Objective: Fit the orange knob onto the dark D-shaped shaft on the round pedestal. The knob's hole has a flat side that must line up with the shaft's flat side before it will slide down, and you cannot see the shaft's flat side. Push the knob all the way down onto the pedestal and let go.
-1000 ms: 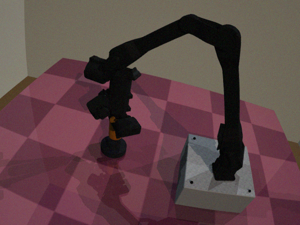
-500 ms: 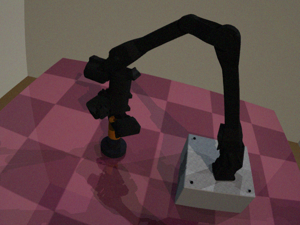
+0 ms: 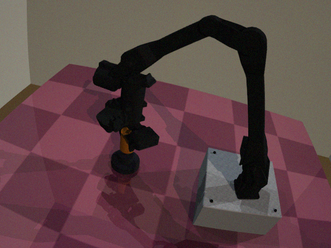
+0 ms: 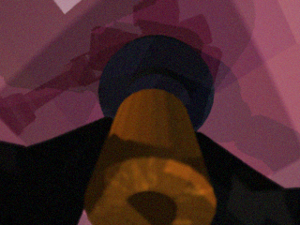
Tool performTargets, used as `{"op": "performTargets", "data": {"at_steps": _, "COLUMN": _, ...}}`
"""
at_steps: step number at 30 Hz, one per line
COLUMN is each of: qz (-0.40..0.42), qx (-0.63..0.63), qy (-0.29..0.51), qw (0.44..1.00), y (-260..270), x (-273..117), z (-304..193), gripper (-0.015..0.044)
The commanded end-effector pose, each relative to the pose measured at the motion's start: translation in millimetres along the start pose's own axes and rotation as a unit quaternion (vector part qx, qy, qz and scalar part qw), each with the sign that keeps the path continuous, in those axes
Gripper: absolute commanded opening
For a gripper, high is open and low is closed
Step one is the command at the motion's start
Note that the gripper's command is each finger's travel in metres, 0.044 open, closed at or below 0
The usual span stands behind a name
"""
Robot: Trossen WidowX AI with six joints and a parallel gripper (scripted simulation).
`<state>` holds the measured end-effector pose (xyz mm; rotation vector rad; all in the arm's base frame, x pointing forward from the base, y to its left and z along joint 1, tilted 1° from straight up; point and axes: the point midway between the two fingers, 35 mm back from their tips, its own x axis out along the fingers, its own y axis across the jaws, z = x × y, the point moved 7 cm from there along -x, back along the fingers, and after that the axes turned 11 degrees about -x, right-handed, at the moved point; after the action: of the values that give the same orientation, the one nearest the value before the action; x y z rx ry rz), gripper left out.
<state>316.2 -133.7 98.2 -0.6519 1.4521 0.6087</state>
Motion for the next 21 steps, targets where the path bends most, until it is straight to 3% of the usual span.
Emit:
{"op": "performTargets", "data": {"at_steps": 1, "qz": -0.001, "qx": -0.046, "qy": -0.002, "qw": 0.999, "y": -0.8, "x": -0.3, "z": 0.9, "gripper": 0.0}}
{"op": "performTargets", "data": {"at_steps": 21, "qz": -0.001, "qx": -0.046, "qy": -0.002, "qw": 0.999, "y": -1.4, "x": 3.8, "z": 0.3, "gripper": 0.0}}
